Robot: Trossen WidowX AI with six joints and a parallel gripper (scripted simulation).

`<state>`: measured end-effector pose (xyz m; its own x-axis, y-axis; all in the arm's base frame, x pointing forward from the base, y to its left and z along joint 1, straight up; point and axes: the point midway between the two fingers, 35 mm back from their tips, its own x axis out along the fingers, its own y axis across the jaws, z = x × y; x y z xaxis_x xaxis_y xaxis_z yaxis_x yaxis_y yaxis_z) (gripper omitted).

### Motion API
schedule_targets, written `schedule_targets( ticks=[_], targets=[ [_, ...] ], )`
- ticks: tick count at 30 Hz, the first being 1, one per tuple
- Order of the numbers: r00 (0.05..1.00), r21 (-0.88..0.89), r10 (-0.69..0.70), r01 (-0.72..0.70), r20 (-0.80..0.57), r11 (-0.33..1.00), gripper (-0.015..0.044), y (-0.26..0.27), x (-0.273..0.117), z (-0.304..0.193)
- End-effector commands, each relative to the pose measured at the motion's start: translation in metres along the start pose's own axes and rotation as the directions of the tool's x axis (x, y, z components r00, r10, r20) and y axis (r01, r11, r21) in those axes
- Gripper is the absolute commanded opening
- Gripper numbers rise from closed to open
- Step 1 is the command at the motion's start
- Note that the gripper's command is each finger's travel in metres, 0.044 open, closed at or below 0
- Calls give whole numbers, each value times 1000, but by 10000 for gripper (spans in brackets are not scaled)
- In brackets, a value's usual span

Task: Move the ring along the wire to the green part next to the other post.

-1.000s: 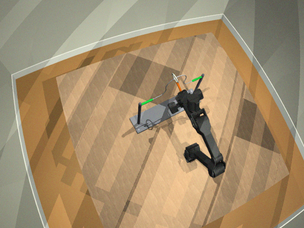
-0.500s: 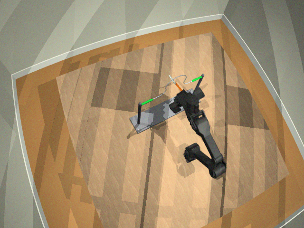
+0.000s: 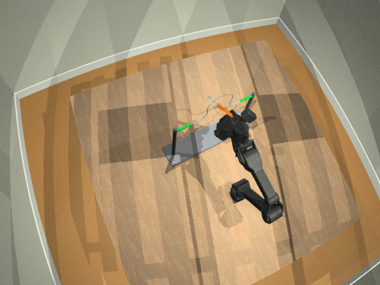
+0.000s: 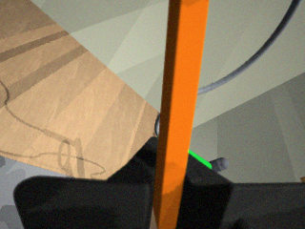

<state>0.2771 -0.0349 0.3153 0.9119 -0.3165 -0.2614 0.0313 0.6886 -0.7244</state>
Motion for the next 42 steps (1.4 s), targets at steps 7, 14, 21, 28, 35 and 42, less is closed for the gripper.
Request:
schedule_targets(
  ticks=[7,14,21,28,35,42],
  targets=[
    [996,-140,-90,93,25,986,-150,-11,-1,0],
    [988,-235,-143,151,49,960,-150,-17,-1,2],
    [978,-326,-193,207,77,922,-150,-23,-1,3],
    [965,-412,-239,262,109,873,-150,-28,-2,6],
    [949,-491,-280,315,145,812,-150,-34,-3,8],
    [931,-562,-315,363,184,743,-150,-38,-4,12]
  ],
)
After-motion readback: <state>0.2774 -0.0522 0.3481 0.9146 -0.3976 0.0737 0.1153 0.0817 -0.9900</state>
